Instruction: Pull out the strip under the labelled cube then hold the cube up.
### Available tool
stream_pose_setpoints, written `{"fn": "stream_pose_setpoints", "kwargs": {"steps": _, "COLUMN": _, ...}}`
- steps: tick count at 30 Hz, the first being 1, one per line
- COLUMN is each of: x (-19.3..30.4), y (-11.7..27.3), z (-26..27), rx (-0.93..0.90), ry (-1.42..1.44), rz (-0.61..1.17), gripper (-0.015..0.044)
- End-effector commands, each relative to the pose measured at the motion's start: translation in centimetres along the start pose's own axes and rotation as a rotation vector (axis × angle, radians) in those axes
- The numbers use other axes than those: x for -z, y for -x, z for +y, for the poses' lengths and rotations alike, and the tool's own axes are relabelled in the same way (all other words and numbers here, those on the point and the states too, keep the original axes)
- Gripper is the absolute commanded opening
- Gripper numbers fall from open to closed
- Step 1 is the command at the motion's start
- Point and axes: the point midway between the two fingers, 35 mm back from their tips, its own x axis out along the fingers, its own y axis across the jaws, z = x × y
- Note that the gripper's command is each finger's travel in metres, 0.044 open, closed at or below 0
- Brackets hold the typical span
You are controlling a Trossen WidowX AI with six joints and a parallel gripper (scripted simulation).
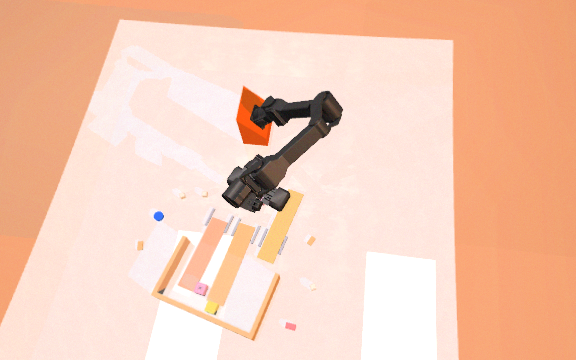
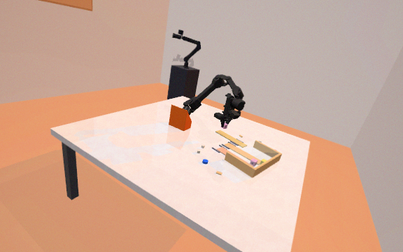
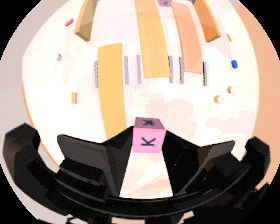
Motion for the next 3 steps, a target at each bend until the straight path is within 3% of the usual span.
{"fn": "stream_pose_setpoints", "kwargs": {"steps": 1, "x": 0.02, "y": 0.05, "z": 0.0, "rx": 0.003, "ry": 0.004, "rz": 0.0, "gripper": 0.0}}
{"fn": "stream_pose_setpoints", "kwargs": {"steps": 3, "x": 0.02, "y": 0.05, "z": 0.0, "rx": 0.003, "ry": 0.004, "rz": 0.0, "gripper": 0.0}}
